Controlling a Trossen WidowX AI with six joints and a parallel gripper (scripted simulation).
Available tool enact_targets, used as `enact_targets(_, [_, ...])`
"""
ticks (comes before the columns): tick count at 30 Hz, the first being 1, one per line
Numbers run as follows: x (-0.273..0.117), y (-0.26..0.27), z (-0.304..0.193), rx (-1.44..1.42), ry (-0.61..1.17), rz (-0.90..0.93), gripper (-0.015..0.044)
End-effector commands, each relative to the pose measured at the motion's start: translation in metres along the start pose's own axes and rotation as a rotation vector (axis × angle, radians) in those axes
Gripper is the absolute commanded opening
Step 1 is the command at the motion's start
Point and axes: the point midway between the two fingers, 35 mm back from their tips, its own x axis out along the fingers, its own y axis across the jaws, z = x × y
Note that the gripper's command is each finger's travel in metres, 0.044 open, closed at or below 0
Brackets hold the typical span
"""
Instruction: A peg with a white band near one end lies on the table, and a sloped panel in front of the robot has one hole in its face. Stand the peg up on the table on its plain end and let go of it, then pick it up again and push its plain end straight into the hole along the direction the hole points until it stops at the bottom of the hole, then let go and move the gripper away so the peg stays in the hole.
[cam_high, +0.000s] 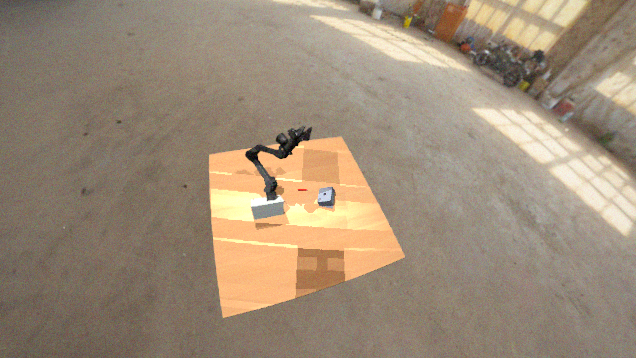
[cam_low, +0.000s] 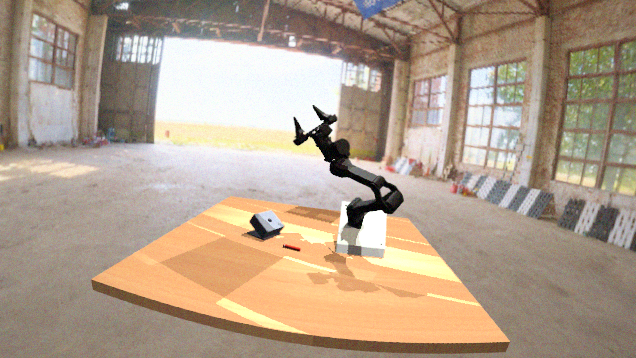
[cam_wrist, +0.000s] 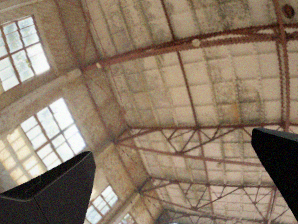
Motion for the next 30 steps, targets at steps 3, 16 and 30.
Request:
enact_targets(3, [0.004, 0.031, -0.037, 0.033, 0.141, 0.115, 0.0440])
enact_targets(16, [-0.012, 0.100, -0.118, 0.136, 0.484, 0.364, 0.0440])
enact_targets(30, [-0.065, 0.166, -0.185, 0.252, 0.872, 0.619, 0.0440])
